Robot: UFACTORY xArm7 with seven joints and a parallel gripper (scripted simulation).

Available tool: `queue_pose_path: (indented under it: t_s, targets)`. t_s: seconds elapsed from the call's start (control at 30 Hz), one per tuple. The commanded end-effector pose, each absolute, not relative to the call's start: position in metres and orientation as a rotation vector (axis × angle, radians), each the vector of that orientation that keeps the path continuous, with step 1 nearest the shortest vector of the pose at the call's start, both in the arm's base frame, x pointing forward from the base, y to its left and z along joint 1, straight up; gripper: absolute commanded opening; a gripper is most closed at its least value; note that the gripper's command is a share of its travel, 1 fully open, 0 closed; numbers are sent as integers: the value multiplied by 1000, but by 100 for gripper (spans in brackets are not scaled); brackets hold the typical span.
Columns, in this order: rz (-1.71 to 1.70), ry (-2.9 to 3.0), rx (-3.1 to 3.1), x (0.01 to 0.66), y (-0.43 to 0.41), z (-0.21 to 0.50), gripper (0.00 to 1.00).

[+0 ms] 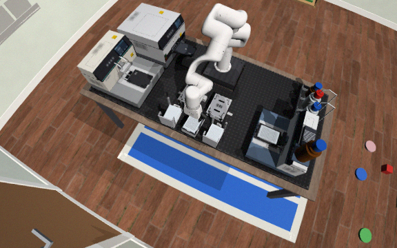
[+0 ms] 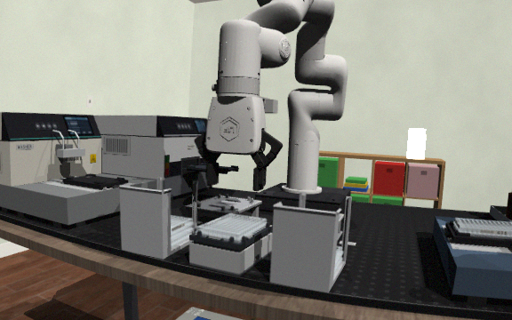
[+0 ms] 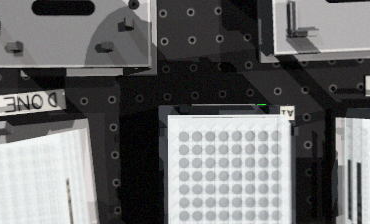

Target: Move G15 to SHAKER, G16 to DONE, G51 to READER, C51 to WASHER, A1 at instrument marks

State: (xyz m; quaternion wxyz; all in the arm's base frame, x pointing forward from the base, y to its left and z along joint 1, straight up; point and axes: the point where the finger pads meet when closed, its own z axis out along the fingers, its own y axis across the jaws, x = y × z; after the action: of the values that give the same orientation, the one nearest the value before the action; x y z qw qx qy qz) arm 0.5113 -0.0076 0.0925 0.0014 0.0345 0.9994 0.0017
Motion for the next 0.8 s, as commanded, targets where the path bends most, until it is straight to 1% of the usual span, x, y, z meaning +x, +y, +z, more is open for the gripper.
queue_pose_path:
  t_s: [0.0,0.77]
  targets:
    - [6,3131,108,513,-8,88,100]
    - [6,3132,108,513,-8,61,100]
